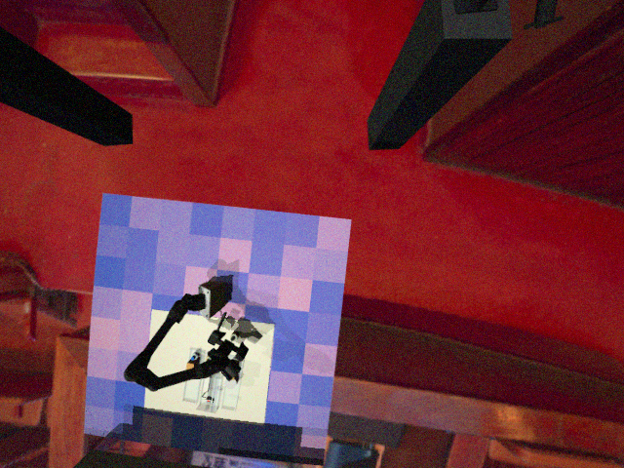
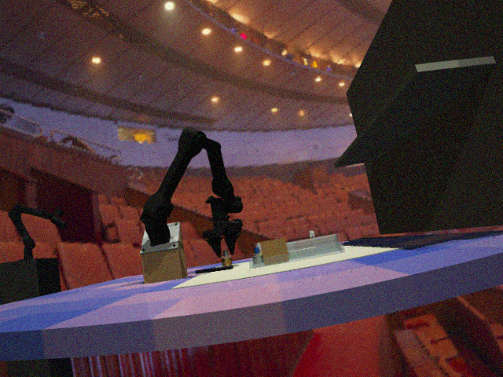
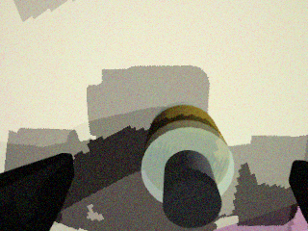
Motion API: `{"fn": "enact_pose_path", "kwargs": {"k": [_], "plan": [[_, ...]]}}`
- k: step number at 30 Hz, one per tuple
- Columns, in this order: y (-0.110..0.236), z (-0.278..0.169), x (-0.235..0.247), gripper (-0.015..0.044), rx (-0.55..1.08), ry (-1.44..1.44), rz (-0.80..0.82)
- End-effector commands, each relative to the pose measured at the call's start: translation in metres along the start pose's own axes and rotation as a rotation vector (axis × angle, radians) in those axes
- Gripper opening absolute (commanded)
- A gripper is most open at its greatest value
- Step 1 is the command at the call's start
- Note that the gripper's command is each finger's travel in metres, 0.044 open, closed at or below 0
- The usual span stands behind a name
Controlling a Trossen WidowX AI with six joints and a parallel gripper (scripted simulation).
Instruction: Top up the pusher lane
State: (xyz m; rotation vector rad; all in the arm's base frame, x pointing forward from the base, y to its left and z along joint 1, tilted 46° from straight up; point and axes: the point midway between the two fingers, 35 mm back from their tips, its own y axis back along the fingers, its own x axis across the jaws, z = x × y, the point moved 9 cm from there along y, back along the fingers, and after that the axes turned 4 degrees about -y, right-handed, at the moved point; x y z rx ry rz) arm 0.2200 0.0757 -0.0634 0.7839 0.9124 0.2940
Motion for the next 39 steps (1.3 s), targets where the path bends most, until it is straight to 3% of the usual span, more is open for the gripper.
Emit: {"fn": "enact_pose_path", "kwargs": {"k": [1,10,21,26,30,39], "plan": [[-0.008,-0.001,-0.001,0.044,-0.004,0.007,-0.007],[-0.02,-0.001,-0.002,0.044,-0.004,0.007,-0.008],[-0.02,-0.001,-0.002,0.0151,-0.004,0.007,-0.008],[-0.02,-0.001,-0.002,0.0118,-0.004,0.007,-0.008],[-0.01,-0.001,0.0,0.0013,-0.003,0.007,-0.005],[0.055,-0.006,0.004,0.0,0.001,0.01,0.001]]}}
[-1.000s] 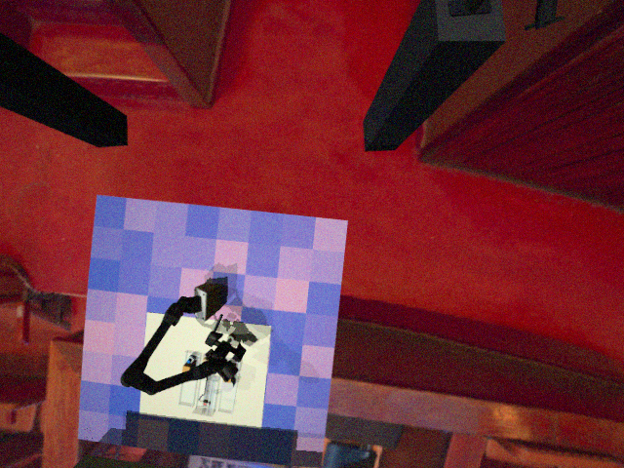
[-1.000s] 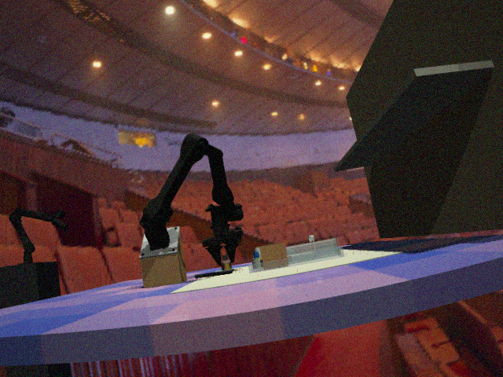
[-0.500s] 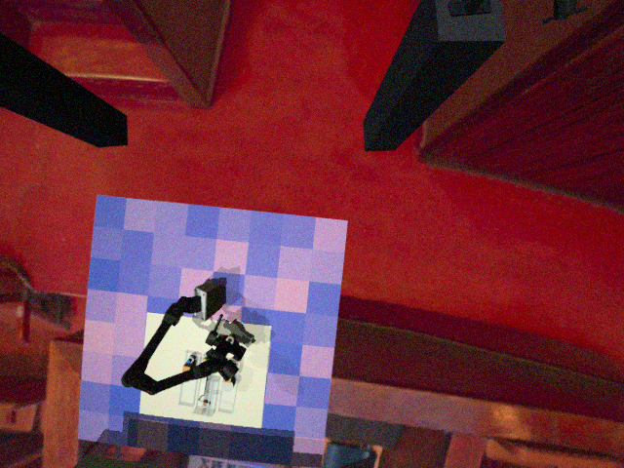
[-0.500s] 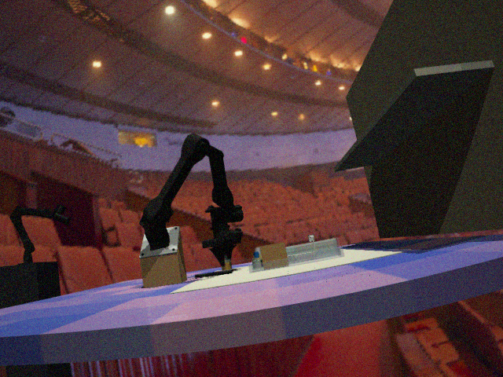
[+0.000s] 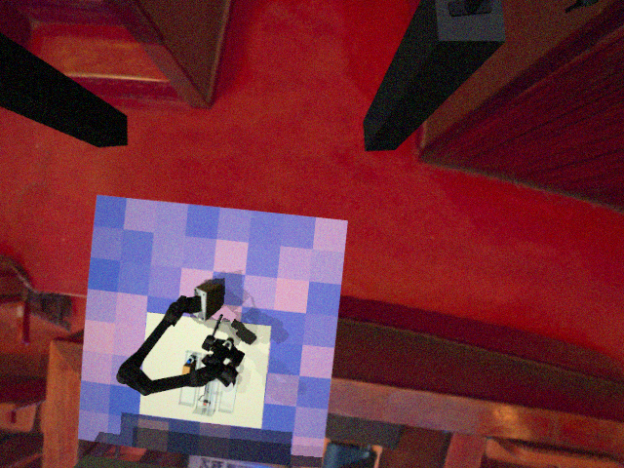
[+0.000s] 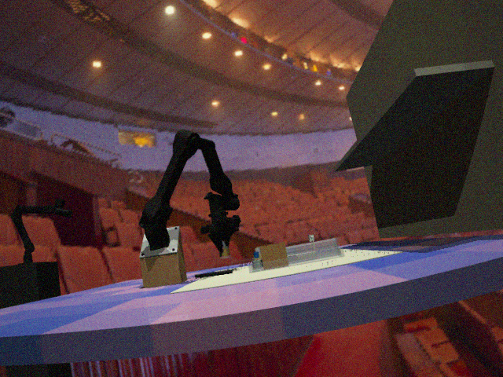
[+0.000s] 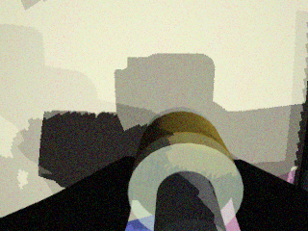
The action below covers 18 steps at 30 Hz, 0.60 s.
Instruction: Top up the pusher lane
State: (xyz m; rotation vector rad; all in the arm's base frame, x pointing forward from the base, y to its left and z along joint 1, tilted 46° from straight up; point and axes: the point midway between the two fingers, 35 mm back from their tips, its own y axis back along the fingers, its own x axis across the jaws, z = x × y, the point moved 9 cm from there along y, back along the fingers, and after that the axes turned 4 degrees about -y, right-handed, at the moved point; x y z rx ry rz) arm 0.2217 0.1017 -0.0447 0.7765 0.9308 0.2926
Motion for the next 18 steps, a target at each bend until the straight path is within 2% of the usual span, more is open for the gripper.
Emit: {"fn": "enact_pose_path", "kwargs": {"k": [1,6,10,18], "plan": [[0.031,-0.002,0.0,0.0,0.003,-0.006,0.011],[0.057,-0.007,-0.004,0.0,0.002,-0.008,0.006],[0.056,-0.004,-0.004,0.0,0.003,0.0,0.008],[0.046,0.031,-0.013,0.0,0.009,0.092,0.025]]}}
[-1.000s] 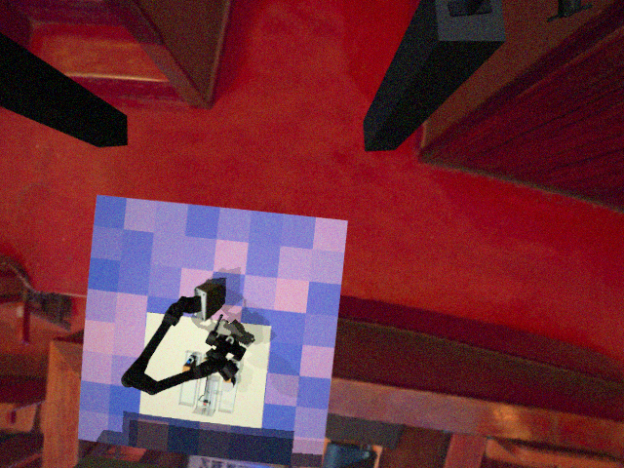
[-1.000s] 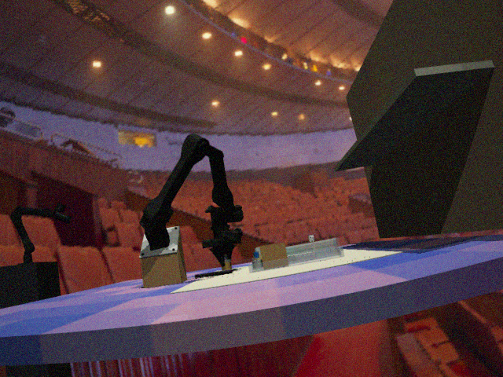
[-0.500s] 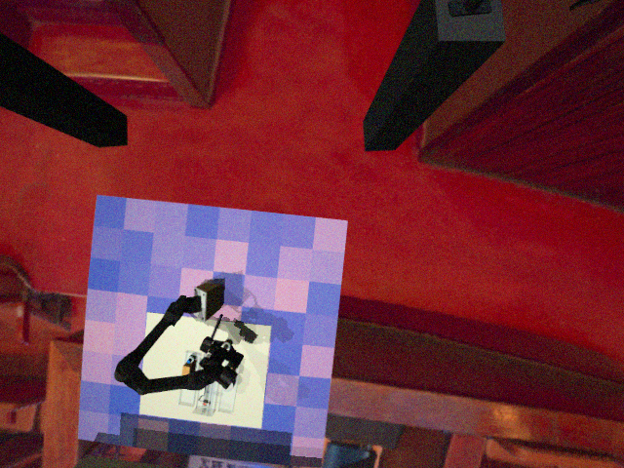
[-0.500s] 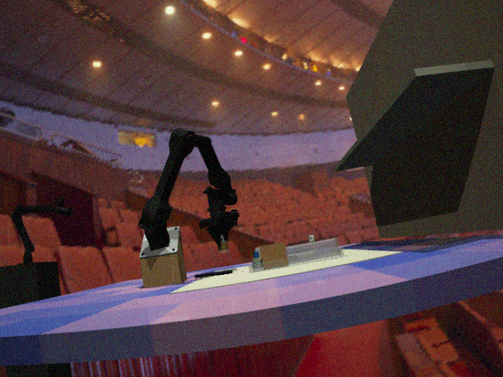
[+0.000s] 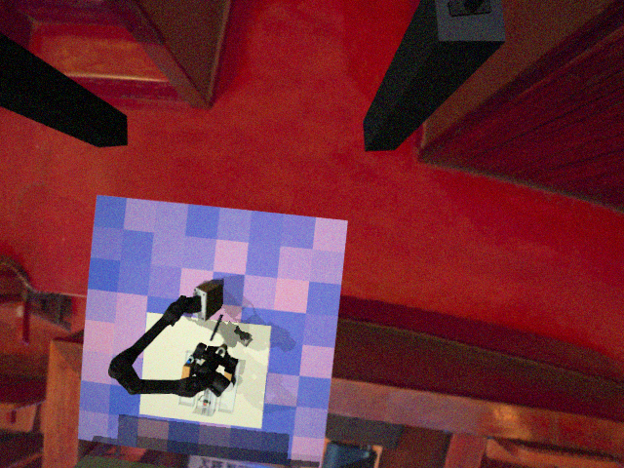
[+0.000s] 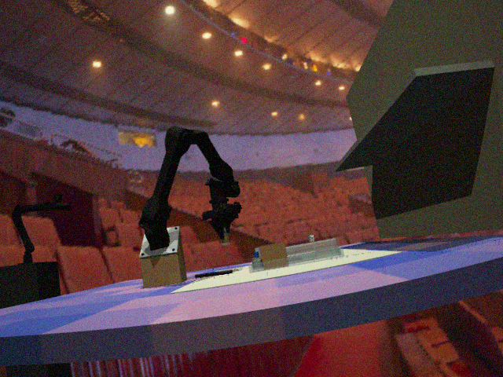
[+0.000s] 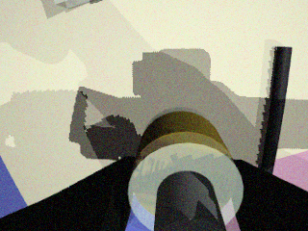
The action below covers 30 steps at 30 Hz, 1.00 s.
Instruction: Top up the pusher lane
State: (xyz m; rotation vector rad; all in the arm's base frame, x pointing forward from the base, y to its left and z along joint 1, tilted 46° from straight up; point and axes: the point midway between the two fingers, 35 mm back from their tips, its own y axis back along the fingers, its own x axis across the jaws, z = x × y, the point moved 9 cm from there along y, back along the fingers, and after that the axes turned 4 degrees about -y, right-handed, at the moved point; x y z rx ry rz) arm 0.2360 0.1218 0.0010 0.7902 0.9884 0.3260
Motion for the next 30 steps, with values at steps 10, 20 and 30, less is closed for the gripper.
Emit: {"fn": "enact_pose_path", "kwargs": {"k": [10,20,30], "plan": [[-0.018,0.057,-0.027,0.0,-0.009,0.132,0.013],[-0.038,0.097,-0.057,0.0,-0.017,0.23,-0.011],[-0.053,0.106,-0.066,0.0,-0.017,0.254,-0.021]]}}
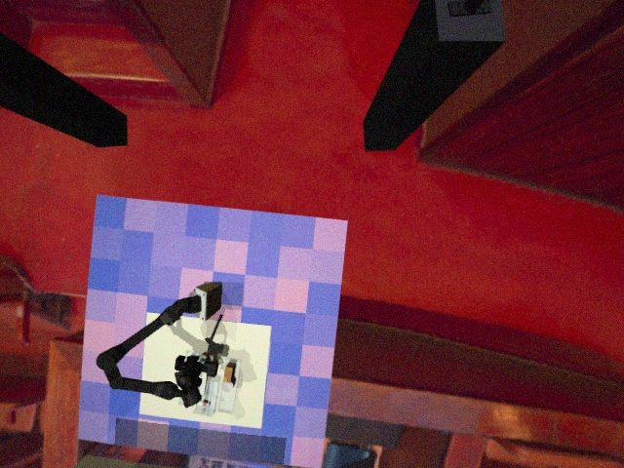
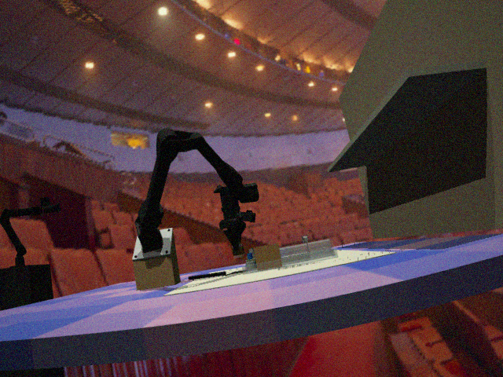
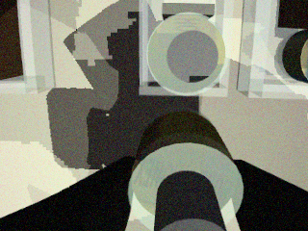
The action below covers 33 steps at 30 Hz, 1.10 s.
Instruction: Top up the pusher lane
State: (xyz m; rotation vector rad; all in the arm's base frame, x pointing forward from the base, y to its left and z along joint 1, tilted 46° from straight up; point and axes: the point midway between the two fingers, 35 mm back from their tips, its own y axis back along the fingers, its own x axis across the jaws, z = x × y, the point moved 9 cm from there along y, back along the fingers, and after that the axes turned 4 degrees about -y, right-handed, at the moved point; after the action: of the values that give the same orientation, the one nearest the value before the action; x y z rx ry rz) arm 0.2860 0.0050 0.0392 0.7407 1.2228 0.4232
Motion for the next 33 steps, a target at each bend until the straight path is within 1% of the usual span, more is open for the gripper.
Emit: {"fn": "enact_pose_path", "kwargs": {"k": [1,6,33], "plan": [[-0.01,0.0,-0.001,0.0,-0.003,0.006,-0.005],[-0.021,-0.001,-0.002,0.0,-0.003,0.006,-0.007],[-0.021,0.007,-0.001,0.0,-0.004,0.006,-0.006]]}}
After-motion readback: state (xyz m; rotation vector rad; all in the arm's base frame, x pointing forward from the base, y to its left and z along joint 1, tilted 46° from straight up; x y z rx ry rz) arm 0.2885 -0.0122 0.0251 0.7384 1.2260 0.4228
